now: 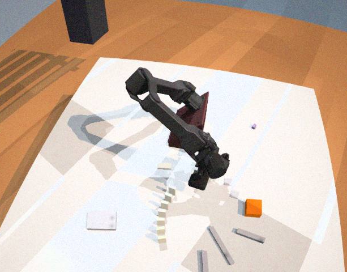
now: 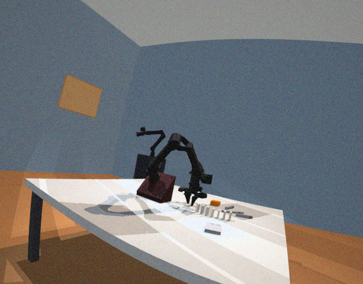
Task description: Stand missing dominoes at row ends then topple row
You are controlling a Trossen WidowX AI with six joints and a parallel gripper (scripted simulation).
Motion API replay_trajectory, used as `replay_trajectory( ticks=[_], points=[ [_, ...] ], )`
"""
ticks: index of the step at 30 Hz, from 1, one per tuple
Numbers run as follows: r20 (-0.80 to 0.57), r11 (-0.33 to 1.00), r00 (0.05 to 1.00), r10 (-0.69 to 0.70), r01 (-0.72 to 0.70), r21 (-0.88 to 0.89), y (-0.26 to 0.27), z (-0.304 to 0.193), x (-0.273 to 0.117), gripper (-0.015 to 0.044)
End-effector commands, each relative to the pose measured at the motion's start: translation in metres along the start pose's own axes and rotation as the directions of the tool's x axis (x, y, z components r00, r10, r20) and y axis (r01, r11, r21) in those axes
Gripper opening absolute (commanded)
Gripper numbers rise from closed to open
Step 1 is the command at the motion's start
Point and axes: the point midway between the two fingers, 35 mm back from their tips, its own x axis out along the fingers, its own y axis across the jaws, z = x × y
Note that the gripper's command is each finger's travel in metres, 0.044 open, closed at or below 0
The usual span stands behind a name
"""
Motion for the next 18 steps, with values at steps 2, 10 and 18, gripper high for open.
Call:
replay_trajectory(
  ticks=[2, 10, 18],
  points=[
    [-0.001, 1.0, 1.0, -0.001, 0.001, -0.002, -0.001, 0.0, -0.017, 0.0107],
    [0.004, 1.0, 1.0, 0.0, 0.0, -0.003, -0.007, -0.001, -0.125, 0.0107],
    [0.007, 1.0, 1.0, 0.002, -0.002, 0.007, -0.01, -0.002, -0.161, 0.0107]
  ],
)
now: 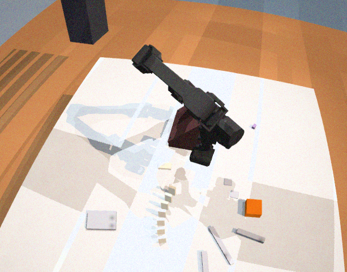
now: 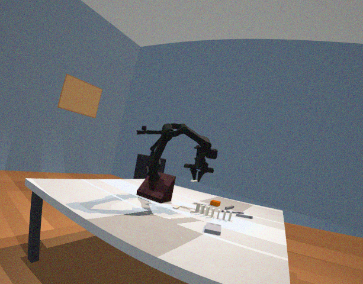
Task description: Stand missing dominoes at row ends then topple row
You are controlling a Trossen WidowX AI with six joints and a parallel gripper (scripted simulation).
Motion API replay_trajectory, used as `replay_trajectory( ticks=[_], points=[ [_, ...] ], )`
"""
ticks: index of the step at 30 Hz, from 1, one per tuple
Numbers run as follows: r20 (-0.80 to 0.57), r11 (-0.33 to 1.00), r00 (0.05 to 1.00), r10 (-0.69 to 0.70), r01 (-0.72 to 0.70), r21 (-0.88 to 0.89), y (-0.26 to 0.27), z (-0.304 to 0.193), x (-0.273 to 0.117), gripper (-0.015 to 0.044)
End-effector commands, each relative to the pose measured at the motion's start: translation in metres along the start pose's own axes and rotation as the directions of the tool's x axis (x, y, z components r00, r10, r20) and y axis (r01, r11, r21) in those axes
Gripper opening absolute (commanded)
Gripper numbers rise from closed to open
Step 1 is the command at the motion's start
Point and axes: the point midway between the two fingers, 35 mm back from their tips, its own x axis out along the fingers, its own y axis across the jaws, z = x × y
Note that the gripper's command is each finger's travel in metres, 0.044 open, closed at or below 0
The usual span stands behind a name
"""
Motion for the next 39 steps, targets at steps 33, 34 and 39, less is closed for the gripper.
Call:
replay_trajectory(
  ticks=[33, 34, 39],
  points=[
    [0.179, 0.413, 0.984, -0.012, -0.158, 0.897, -0.149, -0.194, 0.024, 0.0107],
    [0.197, 0.408, 0.98, -0.017, -0.173, 0.896, -0.149, -0.193, 0.026, 0.0107],
    [0.281, 0.391, 0.958, -0.053, -0.239, 0.889, -0.15, -0.188, 0.036, 0.0107]
  ],
)
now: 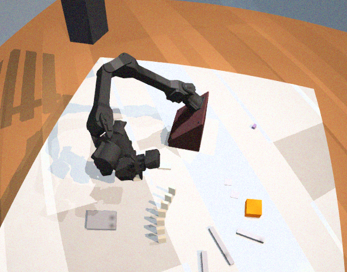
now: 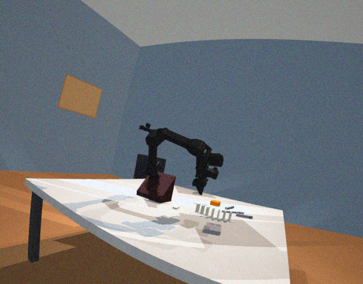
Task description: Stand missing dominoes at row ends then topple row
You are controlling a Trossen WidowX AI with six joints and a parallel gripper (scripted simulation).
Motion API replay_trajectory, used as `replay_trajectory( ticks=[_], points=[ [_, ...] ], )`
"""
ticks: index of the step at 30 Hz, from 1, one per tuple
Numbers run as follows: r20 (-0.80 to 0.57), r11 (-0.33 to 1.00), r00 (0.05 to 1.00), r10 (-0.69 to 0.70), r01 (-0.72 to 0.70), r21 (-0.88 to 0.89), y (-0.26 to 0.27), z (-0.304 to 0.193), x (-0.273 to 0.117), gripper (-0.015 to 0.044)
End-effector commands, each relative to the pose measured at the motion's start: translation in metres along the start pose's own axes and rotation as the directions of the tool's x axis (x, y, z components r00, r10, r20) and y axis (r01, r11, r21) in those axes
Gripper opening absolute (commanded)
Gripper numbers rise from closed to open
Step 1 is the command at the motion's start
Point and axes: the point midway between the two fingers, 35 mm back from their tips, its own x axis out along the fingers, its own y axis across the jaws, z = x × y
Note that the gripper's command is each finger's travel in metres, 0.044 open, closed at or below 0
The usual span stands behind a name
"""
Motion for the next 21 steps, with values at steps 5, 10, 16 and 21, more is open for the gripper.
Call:
replay_trajectory(
  ticks=[5, 10, 16, 21],
  points=[
    [0.111, 0.995, 0.99, 0.092, -0.094, 0.018, 0.003, 0.002, 0.015, 0.0107],
    [0.195, 0.99, 0.971, 0.136, -0.143, 0.021, 0.003, 0.005, 0.022, 0.0107],
    [0.301, 0.982, 0.938, 0.174, -0.186, 0.014, 0.002, 0.007, 0.028, 0.0107],
    [0.391, 0.978, 0.9, 0.192, -0.209, 0.002, 0.001, 0.009, 0.031, 0.0107]
  ],
)
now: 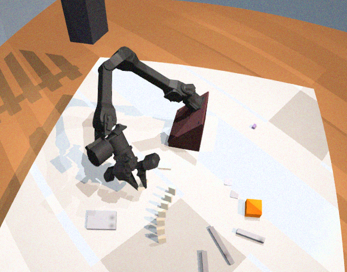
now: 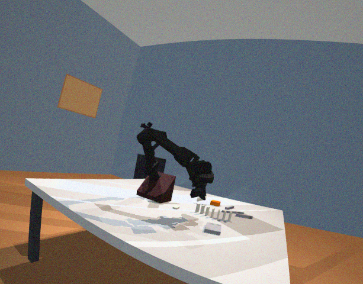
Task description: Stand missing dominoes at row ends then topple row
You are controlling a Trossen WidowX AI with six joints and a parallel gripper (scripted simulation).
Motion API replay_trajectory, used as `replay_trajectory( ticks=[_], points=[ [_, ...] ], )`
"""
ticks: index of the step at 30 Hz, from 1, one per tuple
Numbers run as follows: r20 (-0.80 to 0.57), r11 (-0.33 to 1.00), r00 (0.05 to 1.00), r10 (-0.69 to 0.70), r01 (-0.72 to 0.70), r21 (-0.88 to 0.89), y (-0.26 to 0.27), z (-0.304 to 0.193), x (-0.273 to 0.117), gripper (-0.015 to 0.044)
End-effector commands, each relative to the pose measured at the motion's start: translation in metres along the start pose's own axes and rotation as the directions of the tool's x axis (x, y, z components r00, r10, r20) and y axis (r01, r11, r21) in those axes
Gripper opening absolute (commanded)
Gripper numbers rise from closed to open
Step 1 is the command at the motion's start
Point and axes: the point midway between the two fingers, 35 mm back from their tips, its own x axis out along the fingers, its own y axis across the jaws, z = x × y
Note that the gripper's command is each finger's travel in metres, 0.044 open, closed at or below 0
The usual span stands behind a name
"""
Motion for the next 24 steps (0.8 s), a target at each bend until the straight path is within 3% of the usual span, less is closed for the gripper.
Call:
replay_trajectory(
  ticks=[1, 24],
  points=[
    [0.069, 1.0, 0.997, 0.02, -0.02, -0.008, -0.001, 0.0, 0.002, 0.0107],
    [0.509, 0.992, 0.86, 0.037, 0.029, -0.121, -0.015, -0.004, -0.011, 0.0107]
  ],
)
